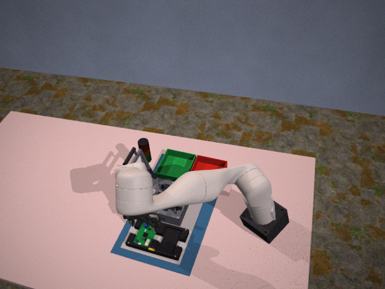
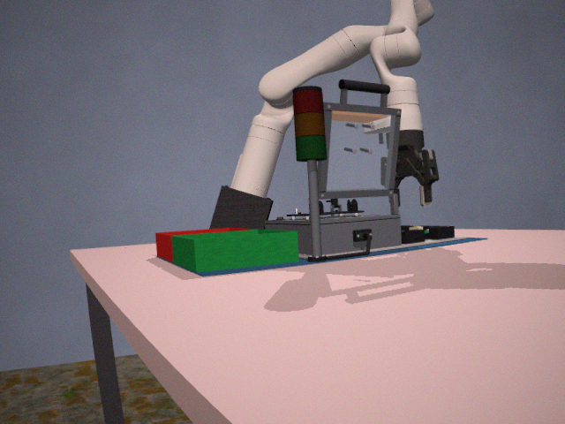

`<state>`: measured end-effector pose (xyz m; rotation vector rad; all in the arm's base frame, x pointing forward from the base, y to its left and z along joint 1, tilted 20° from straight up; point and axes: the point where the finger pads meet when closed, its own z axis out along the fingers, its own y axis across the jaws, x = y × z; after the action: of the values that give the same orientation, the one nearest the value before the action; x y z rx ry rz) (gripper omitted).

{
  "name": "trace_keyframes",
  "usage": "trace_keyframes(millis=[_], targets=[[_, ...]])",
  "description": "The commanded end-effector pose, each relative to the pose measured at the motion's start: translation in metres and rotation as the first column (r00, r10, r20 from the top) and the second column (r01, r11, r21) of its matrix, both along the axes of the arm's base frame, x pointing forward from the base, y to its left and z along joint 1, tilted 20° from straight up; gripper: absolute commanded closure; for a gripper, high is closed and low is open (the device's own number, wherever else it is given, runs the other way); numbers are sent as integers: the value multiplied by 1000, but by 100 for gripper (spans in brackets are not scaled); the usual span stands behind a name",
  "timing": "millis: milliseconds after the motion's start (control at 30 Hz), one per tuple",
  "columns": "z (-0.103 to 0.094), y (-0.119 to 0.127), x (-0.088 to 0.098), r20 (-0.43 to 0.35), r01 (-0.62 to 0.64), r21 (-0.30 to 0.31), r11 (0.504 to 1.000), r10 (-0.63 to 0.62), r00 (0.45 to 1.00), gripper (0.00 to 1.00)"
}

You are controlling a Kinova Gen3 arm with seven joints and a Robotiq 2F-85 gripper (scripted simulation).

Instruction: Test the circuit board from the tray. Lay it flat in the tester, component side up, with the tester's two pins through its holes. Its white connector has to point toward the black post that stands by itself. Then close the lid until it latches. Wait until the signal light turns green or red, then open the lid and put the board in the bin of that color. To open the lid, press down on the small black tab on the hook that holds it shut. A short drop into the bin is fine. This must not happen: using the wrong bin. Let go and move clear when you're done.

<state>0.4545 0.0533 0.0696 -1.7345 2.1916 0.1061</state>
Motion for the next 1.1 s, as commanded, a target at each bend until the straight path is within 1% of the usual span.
trace_keyframes(millis=[0, 267, 467, 1067], targets=[[-10, -1, 1, -1, 1, -5, 1000, -1, 1000, 0], [-31, 5, 9, 2, -2, -6, 1000, 2, 1000, 0], [-37, 6, 10, 2, -1, -6, 1000, 1, 1000, 0], [-38, 7, 9, 1, -1, -6, 1000, 1, 1000, 0]])
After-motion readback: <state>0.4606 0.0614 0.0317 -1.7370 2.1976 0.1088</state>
